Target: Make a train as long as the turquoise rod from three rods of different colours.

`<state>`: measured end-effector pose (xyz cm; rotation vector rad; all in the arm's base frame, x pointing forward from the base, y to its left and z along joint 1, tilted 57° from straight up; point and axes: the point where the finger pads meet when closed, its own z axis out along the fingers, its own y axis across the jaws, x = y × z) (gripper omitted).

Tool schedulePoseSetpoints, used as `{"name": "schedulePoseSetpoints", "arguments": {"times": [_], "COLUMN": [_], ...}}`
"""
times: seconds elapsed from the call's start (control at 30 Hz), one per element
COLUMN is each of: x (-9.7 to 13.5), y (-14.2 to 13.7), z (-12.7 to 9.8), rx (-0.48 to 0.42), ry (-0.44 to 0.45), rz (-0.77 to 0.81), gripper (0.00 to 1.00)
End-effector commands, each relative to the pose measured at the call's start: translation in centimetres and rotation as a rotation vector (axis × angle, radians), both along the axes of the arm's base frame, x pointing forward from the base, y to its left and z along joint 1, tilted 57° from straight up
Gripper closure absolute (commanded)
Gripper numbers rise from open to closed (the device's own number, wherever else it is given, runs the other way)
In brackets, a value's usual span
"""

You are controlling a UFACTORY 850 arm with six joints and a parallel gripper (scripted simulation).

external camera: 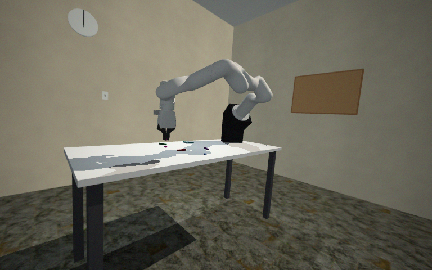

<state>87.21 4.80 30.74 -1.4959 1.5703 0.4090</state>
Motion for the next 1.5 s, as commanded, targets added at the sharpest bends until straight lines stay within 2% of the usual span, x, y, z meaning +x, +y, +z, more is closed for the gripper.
{"name": "schedulePoseSetpoints", "arguments": {"times": [0.0, 0.2, 0.27, 0.33, 0.77, 0.83, 0.9, 0.97, 1.07, 1.47], "x": [-2.3, -5.4, -5.4, -7.7, -17.1, -17.1, -19.8, -21.2, -21.9, -21.9], "y": [1.9, 4.0, 4.0, 5.3, 8.8, 8.8, 9.5, 9.8, 10.0, 10.0], "z": [0.7, 1.0, 1.0, 1.0, 0.1, 0.1, -0.4, -0.6, -0.8, -0.8], "rx": [0.076, 0.155, 0.155, 0.202, 0.339, 0.339, 0.368, 0.382, 0.388, 0.388], "ry": [0.120, 0.261, 0.261, 0.353, 0.659, 0.659, 0.734, 0.771, 0.789, 0.789], "rz": [-0.088, -0.186, -0.186, -0.250, -0.471, -0.471, -0.528, -0.557, -0.571, -0.571], "gripper": [0.96, 0.96, 0.96, 0.96, 0.96, 0.96, 0.96, 0.96, 0.96, 0.96]}}
